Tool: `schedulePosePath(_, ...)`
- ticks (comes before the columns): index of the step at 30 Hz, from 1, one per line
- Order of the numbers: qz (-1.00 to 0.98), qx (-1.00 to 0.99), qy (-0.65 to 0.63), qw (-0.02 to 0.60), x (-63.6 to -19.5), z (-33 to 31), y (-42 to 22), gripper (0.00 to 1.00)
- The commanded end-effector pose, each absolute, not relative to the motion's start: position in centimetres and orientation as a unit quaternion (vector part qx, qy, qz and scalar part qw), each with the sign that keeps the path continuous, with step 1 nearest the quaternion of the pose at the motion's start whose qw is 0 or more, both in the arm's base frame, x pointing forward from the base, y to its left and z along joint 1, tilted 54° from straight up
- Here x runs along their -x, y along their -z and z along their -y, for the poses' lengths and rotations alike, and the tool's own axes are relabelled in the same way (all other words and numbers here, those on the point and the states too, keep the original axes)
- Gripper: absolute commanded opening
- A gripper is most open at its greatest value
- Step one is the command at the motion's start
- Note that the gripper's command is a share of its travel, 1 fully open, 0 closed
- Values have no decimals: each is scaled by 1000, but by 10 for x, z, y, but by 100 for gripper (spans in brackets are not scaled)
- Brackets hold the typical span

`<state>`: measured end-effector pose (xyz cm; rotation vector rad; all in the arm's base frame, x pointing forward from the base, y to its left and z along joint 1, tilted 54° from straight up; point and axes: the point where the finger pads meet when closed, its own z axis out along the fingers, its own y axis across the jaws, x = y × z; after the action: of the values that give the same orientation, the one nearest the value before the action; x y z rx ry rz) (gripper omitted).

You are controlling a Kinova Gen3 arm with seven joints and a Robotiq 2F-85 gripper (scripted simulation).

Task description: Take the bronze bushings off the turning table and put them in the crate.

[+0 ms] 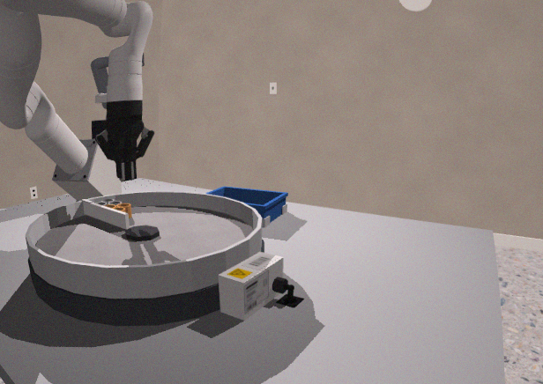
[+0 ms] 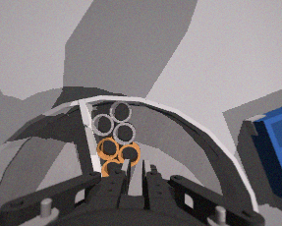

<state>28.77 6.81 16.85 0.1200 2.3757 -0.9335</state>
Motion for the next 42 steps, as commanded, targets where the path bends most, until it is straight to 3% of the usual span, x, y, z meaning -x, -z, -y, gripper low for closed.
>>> schedulePosePath(1, -890, -45, 349, 289, -288, -69, -169, 14)
schedulePosePath(42, -890, -45, 349, 289, -295, -59, -160, 14)
